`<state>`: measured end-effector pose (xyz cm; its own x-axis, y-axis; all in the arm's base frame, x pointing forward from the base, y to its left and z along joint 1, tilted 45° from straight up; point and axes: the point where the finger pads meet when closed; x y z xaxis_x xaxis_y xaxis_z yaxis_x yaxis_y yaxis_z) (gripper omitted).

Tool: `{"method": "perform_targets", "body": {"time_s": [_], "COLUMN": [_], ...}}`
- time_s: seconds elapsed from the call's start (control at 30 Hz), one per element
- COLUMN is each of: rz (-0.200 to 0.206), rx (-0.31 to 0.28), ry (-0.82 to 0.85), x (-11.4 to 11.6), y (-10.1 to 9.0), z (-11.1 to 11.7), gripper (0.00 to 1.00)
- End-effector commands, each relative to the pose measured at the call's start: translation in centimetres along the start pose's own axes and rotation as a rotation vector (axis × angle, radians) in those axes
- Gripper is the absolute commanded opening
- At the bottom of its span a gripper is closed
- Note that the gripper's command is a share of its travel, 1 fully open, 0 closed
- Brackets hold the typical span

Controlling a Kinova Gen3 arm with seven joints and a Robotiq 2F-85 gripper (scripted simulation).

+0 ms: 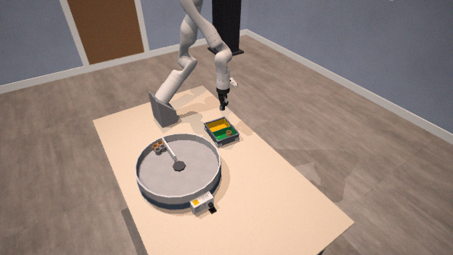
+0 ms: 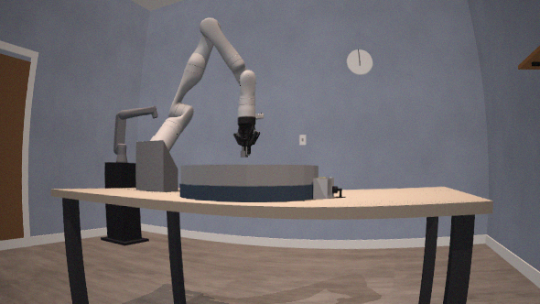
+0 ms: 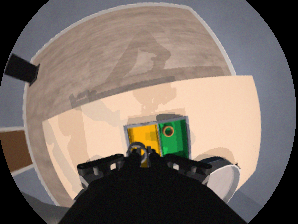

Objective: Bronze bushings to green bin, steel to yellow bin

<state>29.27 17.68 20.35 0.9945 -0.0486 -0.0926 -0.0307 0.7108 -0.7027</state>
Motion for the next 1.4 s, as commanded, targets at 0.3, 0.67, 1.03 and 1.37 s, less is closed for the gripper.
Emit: {"method": "perform_targets", "body": {"time_s": [0.3,0.67,1.03,1.37], "rz": [-0.002,-0.001,-0.002,-0.001], "rx": [0.002,0.000,0.001,0.000], "ry": [0.007,0.002,0.005,0.002], "x": [0.1,0.0,0.0,0.0], "y": [0.0,0.0,0.0,1.8], "z": [0.3,0.1,0.0,0.0], "gripper": [0.00,0.00,0.00,0.00]}}
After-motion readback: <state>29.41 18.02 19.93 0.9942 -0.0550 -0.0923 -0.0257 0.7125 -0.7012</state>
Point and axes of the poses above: the point where the finger pads meet when closed, its own y axis out along the fingers, its own x axis across the jaws, z = x × y, and after that the axes turned 8 degrees about -y, right-handed
